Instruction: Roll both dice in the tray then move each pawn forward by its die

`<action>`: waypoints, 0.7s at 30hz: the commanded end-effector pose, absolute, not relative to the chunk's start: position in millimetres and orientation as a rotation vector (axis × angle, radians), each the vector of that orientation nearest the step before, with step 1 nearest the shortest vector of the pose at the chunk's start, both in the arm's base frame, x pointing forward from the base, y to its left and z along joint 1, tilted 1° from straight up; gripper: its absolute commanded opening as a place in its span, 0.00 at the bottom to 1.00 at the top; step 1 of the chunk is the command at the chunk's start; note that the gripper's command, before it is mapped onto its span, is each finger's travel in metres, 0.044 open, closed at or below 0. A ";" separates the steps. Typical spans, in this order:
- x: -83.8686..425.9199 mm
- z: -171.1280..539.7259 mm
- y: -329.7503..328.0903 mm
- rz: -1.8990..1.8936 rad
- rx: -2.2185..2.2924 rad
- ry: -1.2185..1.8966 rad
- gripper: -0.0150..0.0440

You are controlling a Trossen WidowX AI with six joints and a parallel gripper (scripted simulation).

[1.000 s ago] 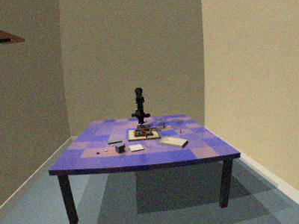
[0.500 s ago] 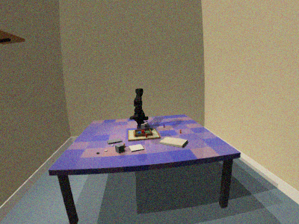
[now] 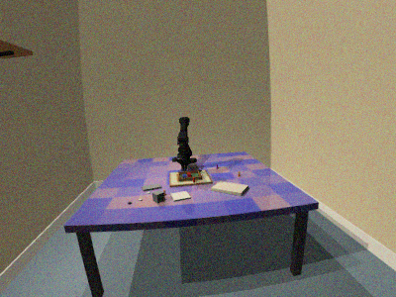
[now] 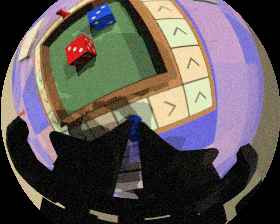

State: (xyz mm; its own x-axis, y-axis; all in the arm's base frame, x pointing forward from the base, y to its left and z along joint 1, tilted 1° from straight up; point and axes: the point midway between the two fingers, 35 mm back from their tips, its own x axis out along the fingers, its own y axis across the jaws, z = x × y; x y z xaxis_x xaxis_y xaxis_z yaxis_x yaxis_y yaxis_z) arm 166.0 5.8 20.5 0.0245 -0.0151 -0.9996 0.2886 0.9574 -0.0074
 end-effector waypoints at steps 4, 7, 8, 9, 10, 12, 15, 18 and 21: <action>165.7 15.9 5.7 -0.238 0.220 1.534 0.30; 165.7 15.9 5.7 -0.238 0.220 1.534 0.43; 165.7 15.9 5.7 -0.238 0.220 1.534 0.48; 165.7 15.9 5.7 -0.238 0.220 1.534 0.52; 165.7 15.9 5.7 -0.238 0.220 1.534 0.57; 165.7 15.9 5.7 -0.238 0.220 1.534 0.65; 166.9 33.7 6.1 -0.238 0.218 1.535 0.79; 165.0 63.5 6.6 -0.237 0.215 1.537 0.92; 164.6 65.6 6.6 -0.237 0.215 1.538 1.00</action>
